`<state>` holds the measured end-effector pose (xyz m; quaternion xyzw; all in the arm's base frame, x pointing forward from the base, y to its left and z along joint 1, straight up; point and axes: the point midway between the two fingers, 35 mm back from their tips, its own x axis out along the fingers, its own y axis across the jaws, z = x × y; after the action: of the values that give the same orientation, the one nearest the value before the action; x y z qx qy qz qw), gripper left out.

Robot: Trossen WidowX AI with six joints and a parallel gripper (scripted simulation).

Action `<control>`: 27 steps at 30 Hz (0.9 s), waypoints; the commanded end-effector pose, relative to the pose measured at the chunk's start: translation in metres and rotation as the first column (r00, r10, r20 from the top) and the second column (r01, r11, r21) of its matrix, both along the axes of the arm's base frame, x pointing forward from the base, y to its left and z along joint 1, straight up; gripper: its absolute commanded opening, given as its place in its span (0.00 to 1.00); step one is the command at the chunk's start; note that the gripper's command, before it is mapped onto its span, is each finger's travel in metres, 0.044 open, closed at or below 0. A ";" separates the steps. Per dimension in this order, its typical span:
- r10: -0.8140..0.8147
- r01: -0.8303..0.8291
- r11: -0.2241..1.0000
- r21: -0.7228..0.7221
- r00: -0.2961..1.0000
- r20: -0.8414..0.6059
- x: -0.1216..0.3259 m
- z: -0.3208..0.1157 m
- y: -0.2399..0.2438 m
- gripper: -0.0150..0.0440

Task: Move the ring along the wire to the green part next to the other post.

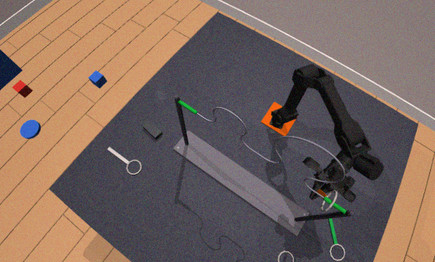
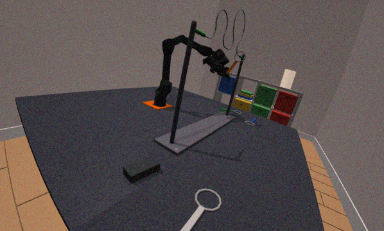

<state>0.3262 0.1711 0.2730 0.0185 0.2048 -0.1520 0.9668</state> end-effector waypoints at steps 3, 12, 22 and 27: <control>-0.004 0.004 1.000 -0.001 1.000 0.001 0.001 -0.003 0.003 0.00; -0.004 0.004 1.000 -0.001 1.000 0.001 0.001 -0.017 0.003 0.00; -0.004 0.004 1.000 -0.001 1.000 0.001 0.001 -0.023 0.003 0.00; -0.004 0.004 1.000 -0.001 1.000 0.001 0.001 -0.023 0.003 0.00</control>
<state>0.3275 0.1746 0.2508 0.0164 0.2054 -0.1522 0.9666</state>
